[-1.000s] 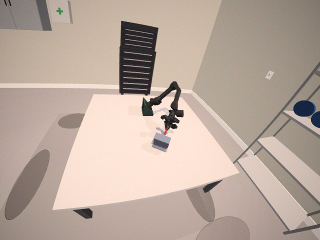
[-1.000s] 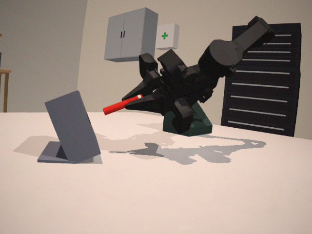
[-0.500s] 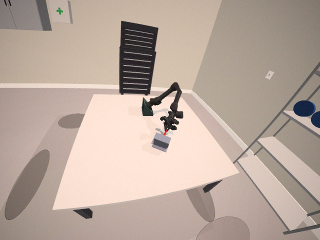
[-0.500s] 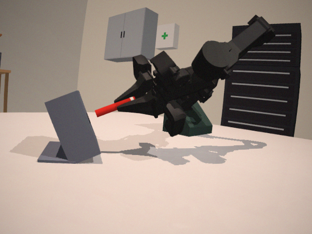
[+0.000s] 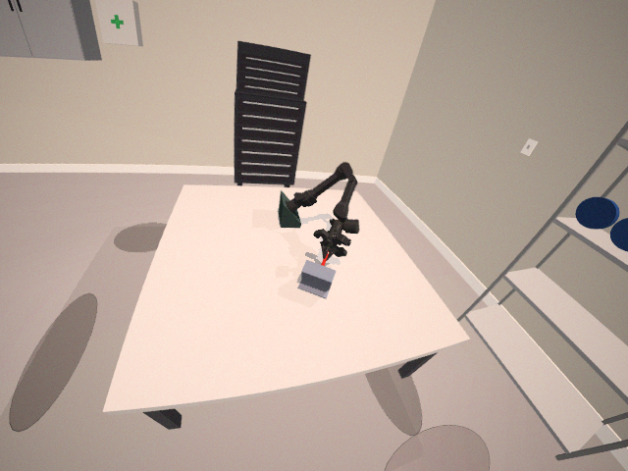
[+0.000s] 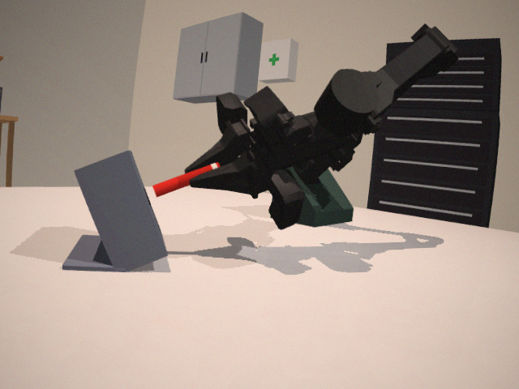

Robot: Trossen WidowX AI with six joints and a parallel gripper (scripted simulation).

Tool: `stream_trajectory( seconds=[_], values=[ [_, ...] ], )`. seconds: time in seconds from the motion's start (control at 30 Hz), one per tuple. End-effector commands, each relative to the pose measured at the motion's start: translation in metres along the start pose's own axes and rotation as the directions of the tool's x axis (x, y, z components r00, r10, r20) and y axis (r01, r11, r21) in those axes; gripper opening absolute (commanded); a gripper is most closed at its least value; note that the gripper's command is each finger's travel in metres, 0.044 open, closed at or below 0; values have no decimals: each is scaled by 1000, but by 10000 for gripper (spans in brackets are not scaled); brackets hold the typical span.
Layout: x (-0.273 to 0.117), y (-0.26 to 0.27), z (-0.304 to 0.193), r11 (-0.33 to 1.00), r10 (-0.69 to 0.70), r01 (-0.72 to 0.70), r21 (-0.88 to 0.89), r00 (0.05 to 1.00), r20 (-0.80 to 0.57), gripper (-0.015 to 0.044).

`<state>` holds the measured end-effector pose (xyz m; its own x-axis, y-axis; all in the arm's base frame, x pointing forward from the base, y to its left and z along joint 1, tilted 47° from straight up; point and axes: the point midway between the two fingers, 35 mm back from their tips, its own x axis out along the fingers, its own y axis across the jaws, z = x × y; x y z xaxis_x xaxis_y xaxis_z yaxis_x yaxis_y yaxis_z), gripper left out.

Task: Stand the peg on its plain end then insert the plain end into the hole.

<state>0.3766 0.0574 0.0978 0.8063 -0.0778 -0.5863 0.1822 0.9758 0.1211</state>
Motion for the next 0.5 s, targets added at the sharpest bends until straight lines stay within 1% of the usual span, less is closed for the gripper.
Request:
stream_trajectory(
  seconds=[0.0,0.47],
  values=[
    [-1,0,0,1000,0,0,0,1000,-1,0],
    [1,0,-2,1000,0,0,0,1000,-1,0]
  ],
)
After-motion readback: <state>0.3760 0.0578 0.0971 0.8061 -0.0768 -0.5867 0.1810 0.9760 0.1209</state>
